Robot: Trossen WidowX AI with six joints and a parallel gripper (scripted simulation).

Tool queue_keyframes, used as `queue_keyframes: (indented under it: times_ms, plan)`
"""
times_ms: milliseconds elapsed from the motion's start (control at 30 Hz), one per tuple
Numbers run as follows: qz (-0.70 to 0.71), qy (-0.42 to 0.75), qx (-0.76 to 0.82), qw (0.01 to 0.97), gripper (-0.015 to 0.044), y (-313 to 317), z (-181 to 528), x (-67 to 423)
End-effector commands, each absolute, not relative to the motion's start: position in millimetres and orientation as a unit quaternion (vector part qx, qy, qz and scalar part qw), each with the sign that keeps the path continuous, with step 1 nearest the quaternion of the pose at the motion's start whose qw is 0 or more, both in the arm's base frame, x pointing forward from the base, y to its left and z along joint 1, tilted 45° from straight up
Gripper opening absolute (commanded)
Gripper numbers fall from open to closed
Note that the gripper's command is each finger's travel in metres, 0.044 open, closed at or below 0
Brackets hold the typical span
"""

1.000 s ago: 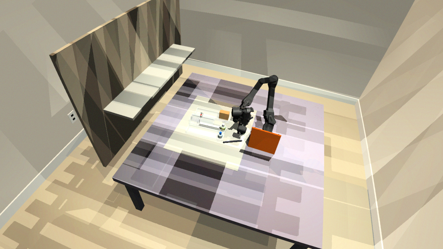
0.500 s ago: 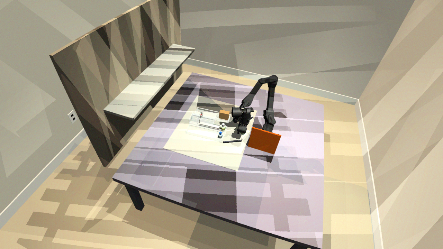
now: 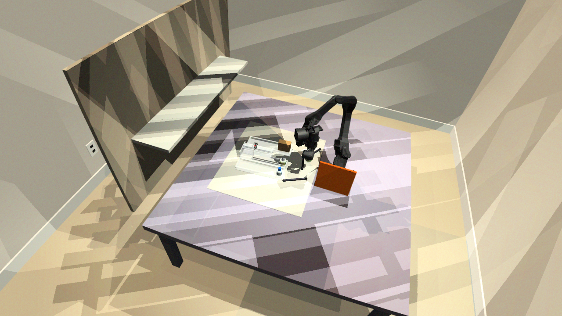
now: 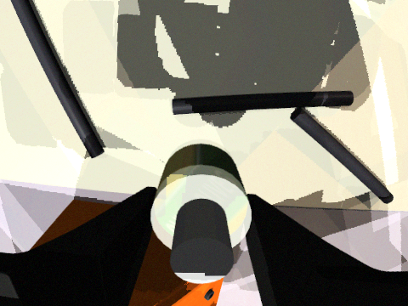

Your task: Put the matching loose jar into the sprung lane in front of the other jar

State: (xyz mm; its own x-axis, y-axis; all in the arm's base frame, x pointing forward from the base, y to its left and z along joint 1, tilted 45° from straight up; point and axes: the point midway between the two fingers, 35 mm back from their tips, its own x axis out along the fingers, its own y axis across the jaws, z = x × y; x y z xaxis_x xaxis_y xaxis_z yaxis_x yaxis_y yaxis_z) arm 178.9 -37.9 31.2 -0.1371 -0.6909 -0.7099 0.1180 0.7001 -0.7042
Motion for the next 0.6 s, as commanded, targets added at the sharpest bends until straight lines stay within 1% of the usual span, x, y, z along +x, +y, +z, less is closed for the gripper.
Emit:
queue_keyframes:
  times_ms: [0, 100, 267, 567]
  plan:
    - [-0.327, 0.679, -0.206, 0.625, 0.0, -23.9, 50.9, 179.7]
    - [-0.329, 0.678, -0.207, 0.624, 0.0, -16.3, 62.8, 178.6]
    - [-0.328, 0.679, -0.208, 0.624, 0.0, -15.9, 62.4, 181.5]
    - [-0.318, 0.682, -0.213, 0.623, 0.0, -22.0, 42.2, 221.6]
